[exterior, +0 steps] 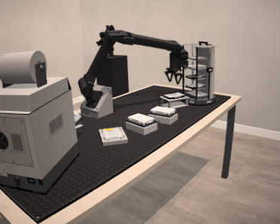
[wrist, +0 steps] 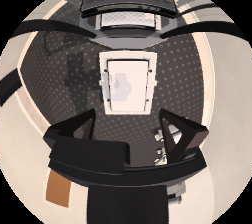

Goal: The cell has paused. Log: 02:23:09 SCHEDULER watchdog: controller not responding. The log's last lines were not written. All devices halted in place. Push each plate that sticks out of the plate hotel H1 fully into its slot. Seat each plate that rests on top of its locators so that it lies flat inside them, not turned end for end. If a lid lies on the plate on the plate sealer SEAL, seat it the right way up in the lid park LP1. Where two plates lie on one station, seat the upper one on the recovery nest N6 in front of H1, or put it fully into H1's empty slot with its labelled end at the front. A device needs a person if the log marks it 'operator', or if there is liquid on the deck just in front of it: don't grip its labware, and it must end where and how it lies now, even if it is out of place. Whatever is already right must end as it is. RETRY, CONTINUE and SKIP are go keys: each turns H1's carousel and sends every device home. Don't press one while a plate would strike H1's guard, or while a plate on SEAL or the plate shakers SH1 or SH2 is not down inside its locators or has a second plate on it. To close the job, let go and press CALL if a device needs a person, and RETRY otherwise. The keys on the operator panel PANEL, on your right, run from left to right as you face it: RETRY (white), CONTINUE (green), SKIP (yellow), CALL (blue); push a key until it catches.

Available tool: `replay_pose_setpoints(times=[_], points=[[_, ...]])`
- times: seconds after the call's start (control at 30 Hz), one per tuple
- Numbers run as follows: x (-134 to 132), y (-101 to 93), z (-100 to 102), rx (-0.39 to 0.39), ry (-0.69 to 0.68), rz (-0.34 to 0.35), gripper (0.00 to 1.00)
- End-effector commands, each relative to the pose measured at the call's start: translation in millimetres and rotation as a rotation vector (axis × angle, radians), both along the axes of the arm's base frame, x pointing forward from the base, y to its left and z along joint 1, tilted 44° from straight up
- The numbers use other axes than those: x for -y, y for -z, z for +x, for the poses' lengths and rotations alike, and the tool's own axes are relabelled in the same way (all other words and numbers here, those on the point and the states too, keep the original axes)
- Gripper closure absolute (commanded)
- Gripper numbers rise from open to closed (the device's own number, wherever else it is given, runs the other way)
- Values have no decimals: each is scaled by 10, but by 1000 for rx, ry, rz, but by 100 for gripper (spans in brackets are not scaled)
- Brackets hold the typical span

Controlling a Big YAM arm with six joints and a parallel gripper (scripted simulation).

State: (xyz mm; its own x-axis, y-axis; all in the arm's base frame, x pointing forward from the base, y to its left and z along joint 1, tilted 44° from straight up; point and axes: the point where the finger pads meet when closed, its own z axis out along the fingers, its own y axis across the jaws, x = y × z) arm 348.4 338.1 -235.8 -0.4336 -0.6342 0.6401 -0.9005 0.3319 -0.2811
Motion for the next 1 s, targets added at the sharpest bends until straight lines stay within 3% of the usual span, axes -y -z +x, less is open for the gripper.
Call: replay_pose_setpoints(times=[0.0, 0.3, 0.33, 0.57, 0.8, 0.97], points=[[-438, -271, 138, 54, -14, 59, 0], [-550, -388, 124, 50, -14, 56, 0], [-429, -251, 122, 33, 0, 30, 0], [-703, -568, 124, 52, -14, 59, 0], [-816, -686, 112, 49, -14, 56, 0], [-788, -651, 123, 38, -4, 41, 0]])
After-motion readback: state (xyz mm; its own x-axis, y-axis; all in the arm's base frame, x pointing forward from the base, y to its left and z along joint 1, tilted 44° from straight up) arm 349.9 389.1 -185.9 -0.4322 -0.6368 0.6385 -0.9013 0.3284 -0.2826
